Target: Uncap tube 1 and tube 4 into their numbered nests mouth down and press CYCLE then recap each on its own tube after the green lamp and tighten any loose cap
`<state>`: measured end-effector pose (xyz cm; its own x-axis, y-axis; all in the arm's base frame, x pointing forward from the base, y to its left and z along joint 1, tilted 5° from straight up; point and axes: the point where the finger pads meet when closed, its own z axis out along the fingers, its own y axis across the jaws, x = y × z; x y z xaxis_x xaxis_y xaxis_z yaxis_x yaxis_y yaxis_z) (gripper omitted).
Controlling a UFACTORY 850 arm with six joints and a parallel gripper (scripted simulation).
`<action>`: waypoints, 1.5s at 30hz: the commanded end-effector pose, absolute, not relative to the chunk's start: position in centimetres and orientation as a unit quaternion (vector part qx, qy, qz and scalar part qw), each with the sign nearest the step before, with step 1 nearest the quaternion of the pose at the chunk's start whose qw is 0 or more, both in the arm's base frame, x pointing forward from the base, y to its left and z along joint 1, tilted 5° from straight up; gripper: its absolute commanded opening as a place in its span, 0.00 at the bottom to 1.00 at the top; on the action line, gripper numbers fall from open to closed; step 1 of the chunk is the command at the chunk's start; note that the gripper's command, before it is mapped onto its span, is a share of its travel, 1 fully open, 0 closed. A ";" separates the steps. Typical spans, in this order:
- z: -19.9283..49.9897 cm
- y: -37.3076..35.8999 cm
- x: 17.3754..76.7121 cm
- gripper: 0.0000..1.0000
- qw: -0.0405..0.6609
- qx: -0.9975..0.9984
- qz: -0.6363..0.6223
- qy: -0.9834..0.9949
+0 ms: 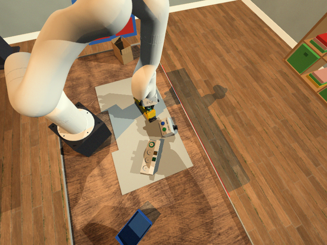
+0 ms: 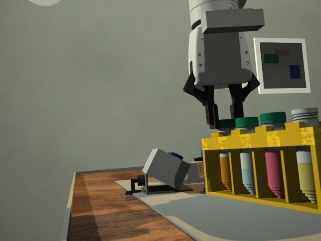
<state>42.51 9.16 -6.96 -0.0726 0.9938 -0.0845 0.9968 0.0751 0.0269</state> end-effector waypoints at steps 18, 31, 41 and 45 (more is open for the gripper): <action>-6.9 9.2 42.5 0.00 0.042 0.585 -0.009 0.810; -6.9 9.2 42.5 0.00 0.040 0.429 -0.017 0.902; -6.9 9.2 42.5 0.46 0.040 0.429 -0.017 0.902; -6.9 9.2 42.5 0.46 0.040 0.429 -0.017 0.902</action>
<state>42.47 9.15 -6.99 -0.6290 0.7728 -0.0845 0.7752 0.6317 0.0066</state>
